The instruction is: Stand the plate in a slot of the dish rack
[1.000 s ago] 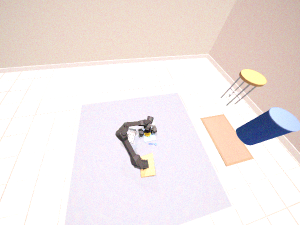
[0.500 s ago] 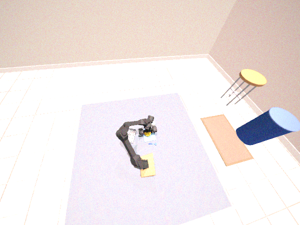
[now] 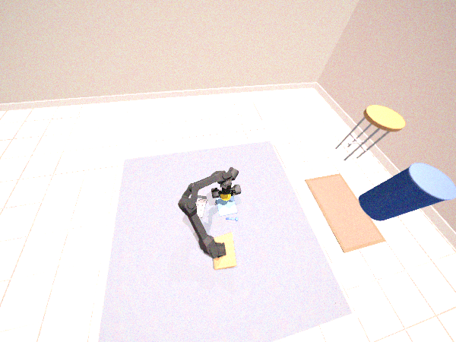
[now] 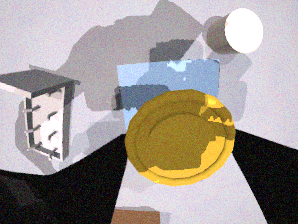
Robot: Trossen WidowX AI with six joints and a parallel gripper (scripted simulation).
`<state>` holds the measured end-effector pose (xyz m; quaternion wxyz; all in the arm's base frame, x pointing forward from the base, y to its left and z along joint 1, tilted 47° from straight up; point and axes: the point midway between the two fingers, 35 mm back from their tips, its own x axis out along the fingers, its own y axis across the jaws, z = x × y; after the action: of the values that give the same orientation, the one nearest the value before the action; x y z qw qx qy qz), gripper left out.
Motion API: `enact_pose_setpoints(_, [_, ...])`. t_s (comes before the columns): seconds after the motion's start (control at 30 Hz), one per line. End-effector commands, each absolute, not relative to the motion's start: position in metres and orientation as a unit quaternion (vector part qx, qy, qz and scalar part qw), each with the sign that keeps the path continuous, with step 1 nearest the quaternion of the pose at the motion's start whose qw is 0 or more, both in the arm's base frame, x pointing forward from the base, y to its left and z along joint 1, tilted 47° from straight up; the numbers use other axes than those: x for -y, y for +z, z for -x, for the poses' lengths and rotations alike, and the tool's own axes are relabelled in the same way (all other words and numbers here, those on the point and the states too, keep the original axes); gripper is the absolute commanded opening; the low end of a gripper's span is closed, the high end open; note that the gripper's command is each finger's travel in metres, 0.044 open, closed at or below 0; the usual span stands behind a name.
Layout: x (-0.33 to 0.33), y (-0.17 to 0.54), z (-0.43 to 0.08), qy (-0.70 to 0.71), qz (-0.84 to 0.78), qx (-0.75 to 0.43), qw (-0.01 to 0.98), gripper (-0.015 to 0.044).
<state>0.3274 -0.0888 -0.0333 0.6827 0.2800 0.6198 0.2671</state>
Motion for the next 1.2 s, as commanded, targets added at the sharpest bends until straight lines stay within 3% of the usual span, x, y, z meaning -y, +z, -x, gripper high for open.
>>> enact_pose_setpoints(0.0, [0.102,-0.021,-0.327,0.268,-0.276,-0.619,0.685,0.0000])
enact_pose_setpoints(0.57, [0.149,0.023,-0.323,0.272,-0.278,-0.618,0.683,0.0000])
enact_pose_setpoints(1.17, [0.104,0.082,-0.305,0.086,-0.459,-0.670,0.577,0.0000])
